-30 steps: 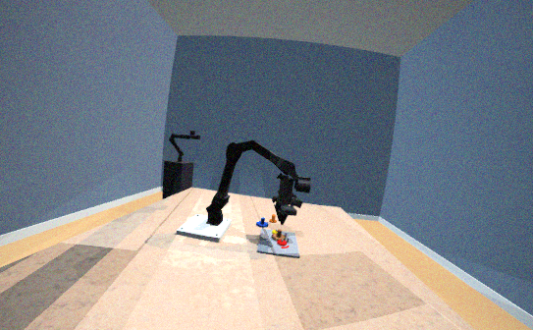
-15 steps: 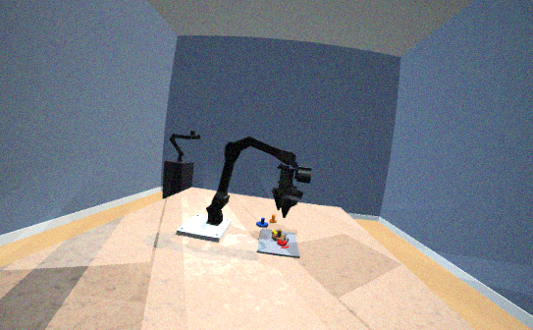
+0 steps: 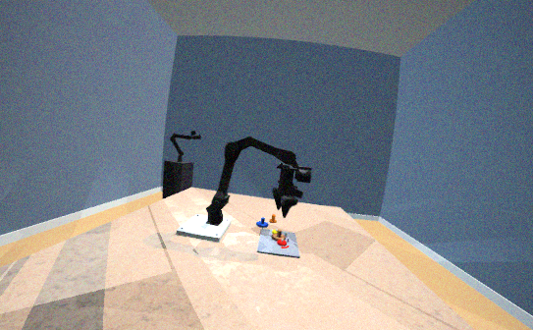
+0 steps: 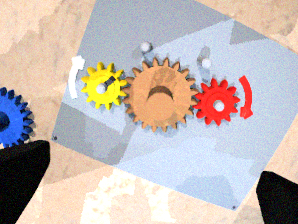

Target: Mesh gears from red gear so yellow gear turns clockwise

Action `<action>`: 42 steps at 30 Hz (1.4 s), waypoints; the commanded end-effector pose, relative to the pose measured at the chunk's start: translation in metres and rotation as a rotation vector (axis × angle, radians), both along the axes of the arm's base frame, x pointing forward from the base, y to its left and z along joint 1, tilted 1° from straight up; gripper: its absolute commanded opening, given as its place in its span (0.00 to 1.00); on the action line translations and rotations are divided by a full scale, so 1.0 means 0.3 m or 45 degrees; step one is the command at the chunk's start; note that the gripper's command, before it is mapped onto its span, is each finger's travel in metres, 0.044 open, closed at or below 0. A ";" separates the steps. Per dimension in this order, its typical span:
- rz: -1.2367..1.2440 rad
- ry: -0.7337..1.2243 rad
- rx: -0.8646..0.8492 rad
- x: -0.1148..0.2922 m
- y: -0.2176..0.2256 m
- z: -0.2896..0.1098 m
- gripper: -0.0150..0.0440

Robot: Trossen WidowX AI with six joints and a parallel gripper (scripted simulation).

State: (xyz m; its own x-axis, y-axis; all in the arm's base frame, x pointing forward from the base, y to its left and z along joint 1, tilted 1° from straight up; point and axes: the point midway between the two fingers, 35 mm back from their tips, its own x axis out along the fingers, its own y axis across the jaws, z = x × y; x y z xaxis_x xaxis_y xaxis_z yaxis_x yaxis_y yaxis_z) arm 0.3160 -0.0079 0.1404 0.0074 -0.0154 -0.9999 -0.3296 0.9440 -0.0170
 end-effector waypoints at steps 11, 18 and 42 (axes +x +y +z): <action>-0.001 0.000 0.000 -0.001 0.000 0.003 1.00; -0.001 0.000 0.000 -0.001 0.000 0.003 1.00; 0.010 -0.001 0.030 -0.332 0.800 0.123 1.00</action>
